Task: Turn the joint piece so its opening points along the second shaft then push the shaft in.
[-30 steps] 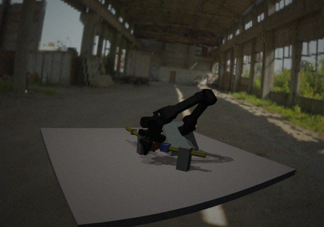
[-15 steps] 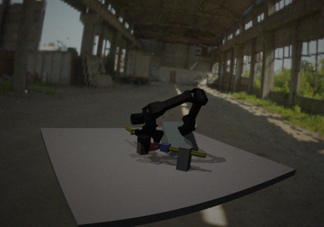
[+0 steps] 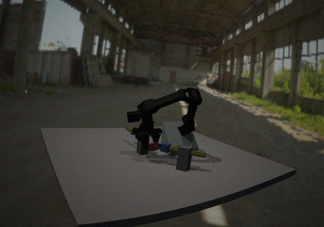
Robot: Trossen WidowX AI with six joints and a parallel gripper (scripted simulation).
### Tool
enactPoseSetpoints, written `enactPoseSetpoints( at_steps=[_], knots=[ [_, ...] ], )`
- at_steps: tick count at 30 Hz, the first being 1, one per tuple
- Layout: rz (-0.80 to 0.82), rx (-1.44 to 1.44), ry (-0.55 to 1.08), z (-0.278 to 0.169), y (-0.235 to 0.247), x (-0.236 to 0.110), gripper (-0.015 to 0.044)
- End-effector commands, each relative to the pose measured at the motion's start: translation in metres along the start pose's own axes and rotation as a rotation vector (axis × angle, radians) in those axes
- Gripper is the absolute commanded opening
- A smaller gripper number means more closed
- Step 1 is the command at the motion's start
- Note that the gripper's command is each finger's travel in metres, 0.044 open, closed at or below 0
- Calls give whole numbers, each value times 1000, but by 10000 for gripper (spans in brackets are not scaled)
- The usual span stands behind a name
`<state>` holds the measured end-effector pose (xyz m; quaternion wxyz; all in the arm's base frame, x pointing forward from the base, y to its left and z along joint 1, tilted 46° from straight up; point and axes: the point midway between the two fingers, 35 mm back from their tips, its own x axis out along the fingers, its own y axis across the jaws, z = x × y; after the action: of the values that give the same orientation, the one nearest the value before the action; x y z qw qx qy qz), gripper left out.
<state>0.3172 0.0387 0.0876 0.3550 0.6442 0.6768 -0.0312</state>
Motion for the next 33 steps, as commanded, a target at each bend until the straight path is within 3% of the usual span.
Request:
enactPoseSetpoints(
  at_steps=[1, 26, 33],
  knots=[
    [2, -45, -16, -1, 2, -7, 440],
    [-89, -820, -273, -41, 0, -134, 440],
    [-102, -860, -284, -45, -2, -140, 440]
  ],
)
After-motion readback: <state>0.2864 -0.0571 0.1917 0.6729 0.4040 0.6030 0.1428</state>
